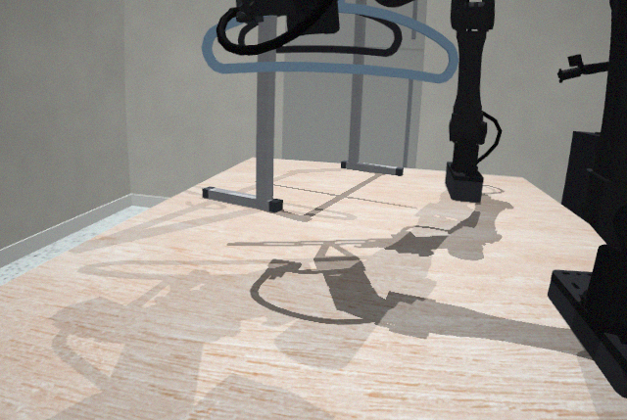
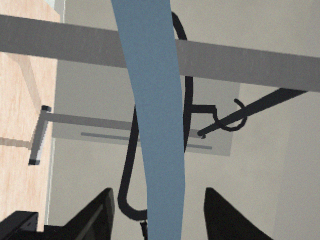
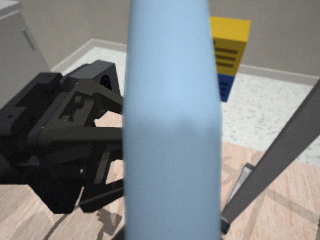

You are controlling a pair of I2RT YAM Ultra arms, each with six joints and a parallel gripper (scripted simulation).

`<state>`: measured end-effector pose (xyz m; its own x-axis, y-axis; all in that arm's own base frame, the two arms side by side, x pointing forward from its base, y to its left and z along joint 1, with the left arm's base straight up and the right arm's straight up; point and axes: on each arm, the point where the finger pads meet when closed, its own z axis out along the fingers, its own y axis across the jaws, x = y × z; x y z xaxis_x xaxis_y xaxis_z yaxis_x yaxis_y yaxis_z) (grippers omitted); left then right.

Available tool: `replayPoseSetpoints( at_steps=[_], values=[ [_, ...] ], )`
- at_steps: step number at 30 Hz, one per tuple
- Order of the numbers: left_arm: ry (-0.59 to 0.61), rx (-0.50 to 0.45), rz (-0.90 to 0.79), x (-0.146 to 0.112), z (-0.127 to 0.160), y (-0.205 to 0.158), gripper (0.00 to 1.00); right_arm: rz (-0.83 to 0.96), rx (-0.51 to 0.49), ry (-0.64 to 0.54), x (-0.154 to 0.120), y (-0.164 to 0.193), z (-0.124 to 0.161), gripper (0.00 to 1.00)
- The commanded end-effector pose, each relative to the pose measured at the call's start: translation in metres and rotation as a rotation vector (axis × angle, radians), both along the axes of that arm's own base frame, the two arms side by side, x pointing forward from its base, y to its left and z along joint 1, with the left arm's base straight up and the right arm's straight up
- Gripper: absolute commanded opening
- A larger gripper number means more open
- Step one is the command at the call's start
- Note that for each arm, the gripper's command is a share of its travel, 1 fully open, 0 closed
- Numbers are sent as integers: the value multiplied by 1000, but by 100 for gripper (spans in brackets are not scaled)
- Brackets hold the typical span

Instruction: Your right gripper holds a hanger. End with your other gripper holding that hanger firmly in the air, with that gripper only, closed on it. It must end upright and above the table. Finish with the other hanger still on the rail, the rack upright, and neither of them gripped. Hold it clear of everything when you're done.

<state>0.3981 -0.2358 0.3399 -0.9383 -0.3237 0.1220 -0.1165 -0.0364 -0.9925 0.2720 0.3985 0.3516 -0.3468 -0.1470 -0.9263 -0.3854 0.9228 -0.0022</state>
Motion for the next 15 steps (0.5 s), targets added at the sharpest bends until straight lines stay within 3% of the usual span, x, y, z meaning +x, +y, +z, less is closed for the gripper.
replayPoseSetpoints(
  at_steps=[1, 2, 4, 15],
  values=[
    [-19, -2, 17, 7, 10, -6, 47, -3, 18, -8, 0, -2, 8, 1],
    [-19, -2, 17, 8, 10, -7, 47, -3, 18, -8, 0, -2, 8, 1],
    [-19, -2, 17, 8, 10, -7, 30, -3, 18, -8, 0, -2, 8, 1],
    [-19, -2, 17, 8, 10, -7, 18, -3, 18, -8, 0, -2, 8, 1]
  ],
)
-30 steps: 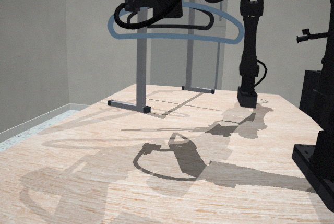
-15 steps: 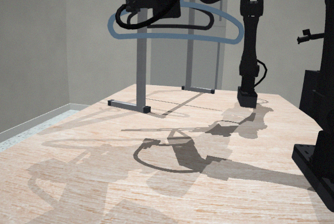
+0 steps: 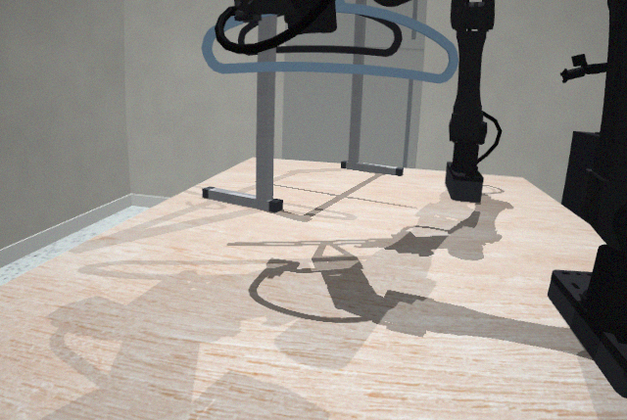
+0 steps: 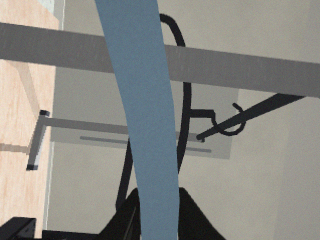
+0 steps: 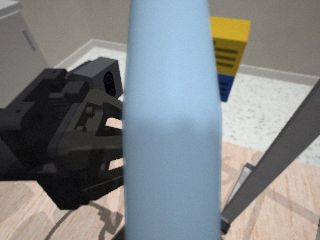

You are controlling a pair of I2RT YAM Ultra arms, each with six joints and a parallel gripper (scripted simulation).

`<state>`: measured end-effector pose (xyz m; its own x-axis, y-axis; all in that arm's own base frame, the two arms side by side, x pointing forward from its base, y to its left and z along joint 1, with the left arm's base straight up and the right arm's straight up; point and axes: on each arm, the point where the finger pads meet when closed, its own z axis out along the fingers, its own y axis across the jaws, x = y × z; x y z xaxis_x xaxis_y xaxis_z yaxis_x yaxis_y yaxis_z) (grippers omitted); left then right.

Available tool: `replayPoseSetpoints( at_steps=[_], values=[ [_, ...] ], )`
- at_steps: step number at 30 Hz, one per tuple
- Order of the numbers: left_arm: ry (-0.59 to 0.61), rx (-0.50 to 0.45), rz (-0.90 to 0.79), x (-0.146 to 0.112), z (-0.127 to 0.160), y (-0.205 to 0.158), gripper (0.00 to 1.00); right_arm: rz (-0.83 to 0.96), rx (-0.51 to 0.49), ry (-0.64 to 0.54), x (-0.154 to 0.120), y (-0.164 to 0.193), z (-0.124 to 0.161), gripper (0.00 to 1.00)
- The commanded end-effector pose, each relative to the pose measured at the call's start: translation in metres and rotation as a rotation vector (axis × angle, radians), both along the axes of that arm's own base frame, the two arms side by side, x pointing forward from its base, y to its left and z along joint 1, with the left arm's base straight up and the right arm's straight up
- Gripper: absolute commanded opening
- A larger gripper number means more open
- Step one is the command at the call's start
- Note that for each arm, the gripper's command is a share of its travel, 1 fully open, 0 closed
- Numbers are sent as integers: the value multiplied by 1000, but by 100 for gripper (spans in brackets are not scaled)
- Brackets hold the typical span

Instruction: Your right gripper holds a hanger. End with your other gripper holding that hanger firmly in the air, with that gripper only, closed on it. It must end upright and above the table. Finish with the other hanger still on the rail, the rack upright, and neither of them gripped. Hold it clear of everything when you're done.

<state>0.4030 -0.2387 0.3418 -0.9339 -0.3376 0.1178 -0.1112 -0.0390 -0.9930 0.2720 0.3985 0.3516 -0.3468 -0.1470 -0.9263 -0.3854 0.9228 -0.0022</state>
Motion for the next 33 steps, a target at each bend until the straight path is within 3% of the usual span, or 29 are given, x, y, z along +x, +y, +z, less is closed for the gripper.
replayPoseSetpoints(
  at_steps=[1, 6, 7, 9, 13, 19, 31, 33],
  values=[
    [-15, -1, 2, 3, 8, -4, 17, -3, 18, -8, 0, -2, 8, 1],
    [-15, -1, 2, 3, 8, -4, 10, -3, 18, -8, 0, -2, 8, 1],
    [-23, -4, 0, 0, 10, -2, 0, -3, 18, -8, 0, -2, 8, 1],
    [-23, -4, 0, 0, 10, -2, 0, -3, 18, -8, 0, -2, 8, 1],
    [-23, -4, 0, 0, 10, -2, 0, -7, 18, -7, -5, -6, 10, 44],
    [-23, -4, 0, 0, 10, -2, 0, -6, 12, -6, -17, -11, 12, 44],
    [-23, -4, 0, 0, 10, -2, 0, -6, 31, -9, -86, -41, 49, 44],
    [-23, -4, 0, 0, 10, -2, 0, -6, 31, -9, -86, -41, 49, 44]
  ],
)
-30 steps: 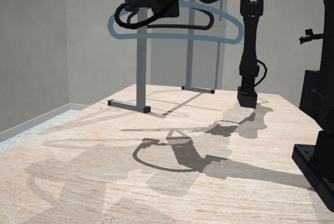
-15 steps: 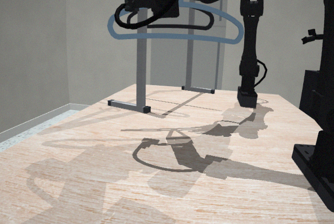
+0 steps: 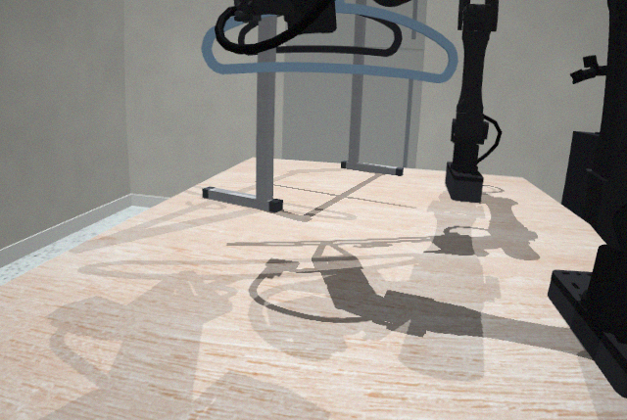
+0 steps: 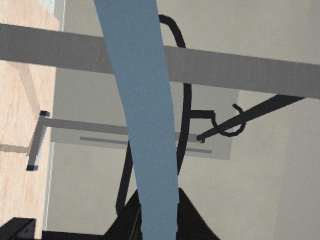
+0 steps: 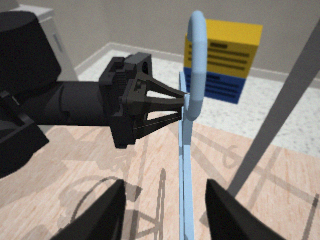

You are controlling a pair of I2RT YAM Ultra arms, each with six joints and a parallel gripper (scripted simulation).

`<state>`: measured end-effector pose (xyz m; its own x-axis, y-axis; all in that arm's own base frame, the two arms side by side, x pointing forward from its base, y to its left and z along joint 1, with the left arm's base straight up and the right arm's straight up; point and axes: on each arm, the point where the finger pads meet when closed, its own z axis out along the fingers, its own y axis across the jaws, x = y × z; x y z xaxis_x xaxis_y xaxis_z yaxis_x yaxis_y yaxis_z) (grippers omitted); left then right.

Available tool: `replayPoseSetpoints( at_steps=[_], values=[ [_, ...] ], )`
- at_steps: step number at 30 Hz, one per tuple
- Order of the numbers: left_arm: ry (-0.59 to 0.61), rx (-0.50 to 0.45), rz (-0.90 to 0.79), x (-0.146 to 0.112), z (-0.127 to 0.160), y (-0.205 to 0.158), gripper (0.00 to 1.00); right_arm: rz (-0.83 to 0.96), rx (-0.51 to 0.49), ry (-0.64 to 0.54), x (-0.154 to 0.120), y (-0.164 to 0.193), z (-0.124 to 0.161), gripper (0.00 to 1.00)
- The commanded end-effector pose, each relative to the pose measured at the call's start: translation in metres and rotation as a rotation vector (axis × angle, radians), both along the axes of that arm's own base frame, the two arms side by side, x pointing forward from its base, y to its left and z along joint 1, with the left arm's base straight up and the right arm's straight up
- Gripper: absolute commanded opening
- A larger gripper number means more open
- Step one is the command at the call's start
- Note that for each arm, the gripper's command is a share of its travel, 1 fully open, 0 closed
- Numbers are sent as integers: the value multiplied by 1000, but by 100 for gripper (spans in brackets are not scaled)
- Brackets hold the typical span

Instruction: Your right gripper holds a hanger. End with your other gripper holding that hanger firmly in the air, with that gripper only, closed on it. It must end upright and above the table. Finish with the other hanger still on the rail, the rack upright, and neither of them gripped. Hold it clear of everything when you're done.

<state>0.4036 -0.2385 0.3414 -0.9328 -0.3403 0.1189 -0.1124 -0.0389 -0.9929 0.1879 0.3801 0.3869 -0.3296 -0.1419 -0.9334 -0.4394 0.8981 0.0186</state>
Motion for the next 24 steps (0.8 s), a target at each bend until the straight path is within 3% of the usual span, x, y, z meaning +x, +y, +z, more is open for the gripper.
replayPoseSetpoints(
  at_steps=[1, 6, 24],
  values=[
    [-25, -5, -3, 0, 10, -2, 0, -65, -5, 2, -7, -22, 13, 44],
    [-25, -5, -3, 0, 10, -2, 0, -65, -5, 2, -20, -28, 18, 44],
    [-25, -5, -3, 0, 10, -2, 0, -67, -5, 2, -19, -28, 18, 44]
  ],
)
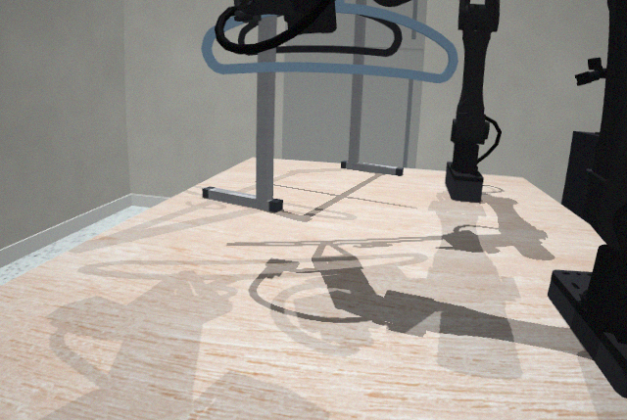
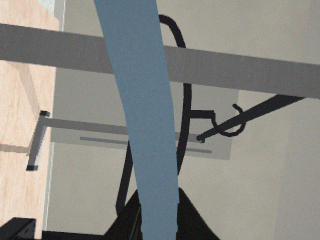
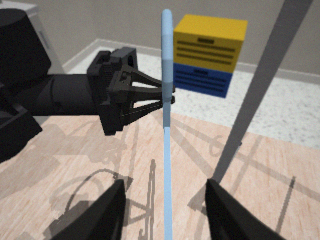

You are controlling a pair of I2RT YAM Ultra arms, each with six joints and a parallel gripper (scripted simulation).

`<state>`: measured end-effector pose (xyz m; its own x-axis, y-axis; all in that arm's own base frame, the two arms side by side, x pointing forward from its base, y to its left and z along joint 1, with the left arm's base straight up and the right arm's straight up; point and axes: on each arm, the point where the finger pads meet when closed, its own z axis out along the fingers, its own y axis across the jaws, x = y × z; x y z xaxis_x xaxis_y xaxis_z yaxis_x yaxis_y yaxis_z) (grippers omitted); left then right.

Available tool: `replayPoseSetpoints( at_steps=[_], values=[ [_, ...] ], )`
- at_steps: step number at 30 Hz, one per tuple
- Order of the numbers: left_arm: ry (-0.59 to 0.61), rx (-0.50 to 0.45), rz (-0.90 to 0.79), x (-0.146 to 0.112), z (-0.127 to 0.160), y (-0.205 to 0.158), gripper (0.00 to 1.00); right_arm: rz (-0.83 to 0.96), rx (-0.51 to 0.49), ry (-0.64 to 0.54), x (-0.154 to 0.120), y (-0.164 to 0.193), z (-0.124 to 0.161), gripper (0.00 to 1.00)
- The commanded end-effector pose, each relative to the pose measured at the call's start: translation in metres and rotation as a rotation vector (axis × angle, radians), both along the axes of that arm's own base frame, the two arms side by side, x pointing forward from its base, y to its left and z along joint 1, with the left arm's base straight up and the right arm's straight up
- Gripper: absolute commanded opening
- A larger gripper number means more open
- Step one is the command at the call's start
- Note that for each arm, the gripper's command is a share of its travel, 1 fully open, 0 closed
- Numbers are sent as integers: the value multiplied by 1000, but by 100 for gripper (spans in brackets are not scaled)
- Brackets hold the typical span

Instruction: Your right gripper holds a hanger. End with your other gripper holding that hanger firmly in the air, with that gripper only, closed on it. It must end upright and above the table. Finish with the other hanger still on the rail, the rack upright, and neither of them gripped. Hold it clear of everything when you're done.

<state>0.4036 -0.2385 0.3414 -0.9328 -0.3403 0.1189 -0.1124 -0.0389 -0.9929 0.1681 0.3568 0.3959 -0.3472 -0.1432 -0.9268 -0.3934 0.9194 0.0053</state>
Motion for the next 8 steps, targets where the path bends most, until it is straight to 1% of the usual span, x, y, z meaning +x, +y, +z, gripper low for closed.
replayPoseSetpoints(
  at_steps=[1, 8],
  values=[
    [-25, -5, -3, 0, 10, -2, 0, -17, 14, -10, 0, -5, 10, 44],
    [-25, -5, -3, 0, 10, -2, 0, -12, 10, -7, 1, -3, 7, 44]
  ],
)
